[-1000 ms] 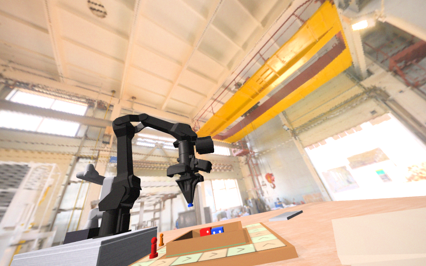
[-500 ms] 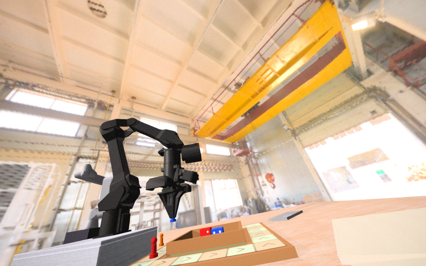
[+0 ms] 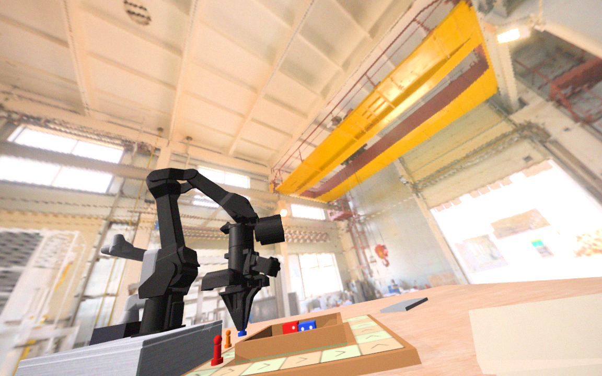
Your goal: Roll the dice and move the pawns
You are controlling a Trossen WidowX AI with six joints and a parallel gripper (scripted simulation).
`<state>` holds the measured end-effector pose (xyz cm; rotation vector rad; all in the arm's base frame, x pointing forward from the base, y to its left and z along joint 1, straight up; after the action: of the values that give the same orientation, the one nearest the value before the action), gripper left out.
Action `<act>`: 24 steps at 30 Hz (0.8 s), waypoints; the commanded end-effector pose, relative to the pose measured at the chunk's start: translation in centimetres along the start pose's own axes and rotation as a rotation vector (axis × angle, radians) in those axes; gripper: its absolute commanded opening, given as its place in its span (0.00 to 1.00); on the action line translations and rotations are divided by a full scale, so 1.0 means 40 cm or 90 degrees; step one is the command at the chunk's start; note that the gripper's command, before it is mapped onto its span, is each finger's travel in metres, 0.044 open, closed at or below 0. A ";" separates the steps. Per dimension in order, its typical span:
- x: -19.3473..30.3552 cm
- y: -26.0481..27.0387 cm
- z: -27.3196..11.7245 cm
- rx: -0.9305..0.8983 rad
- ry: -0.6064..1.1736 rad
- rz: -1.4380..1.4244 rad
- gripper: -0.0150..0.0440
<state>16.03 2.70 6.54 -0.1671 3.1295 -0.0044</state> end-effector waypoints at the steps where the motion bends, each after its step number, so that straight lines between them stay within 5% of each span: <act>1: -0.001 0.000 0.011 -0.001 -0.002 -0.003 0.25; 13: -0.001 0.000 0.051 -0.001 -0.002 -0.003 0.25; 24: -0.006 0.000 0.012 0.000 -0.003 -0.001 0.74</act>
<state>16.10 2.71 5.12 -0.1668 3.1278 -0.0035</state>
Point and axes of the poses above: the point midway between the two fingers, 35 mm back from their tips, its own z axis out along the fingers, its own y axis across the jaws, x = y × z, the point moved 5 cm from there along -z, back along the fingers, and after that the axes turned 8 degrees about -z, right-handed, at the moved point
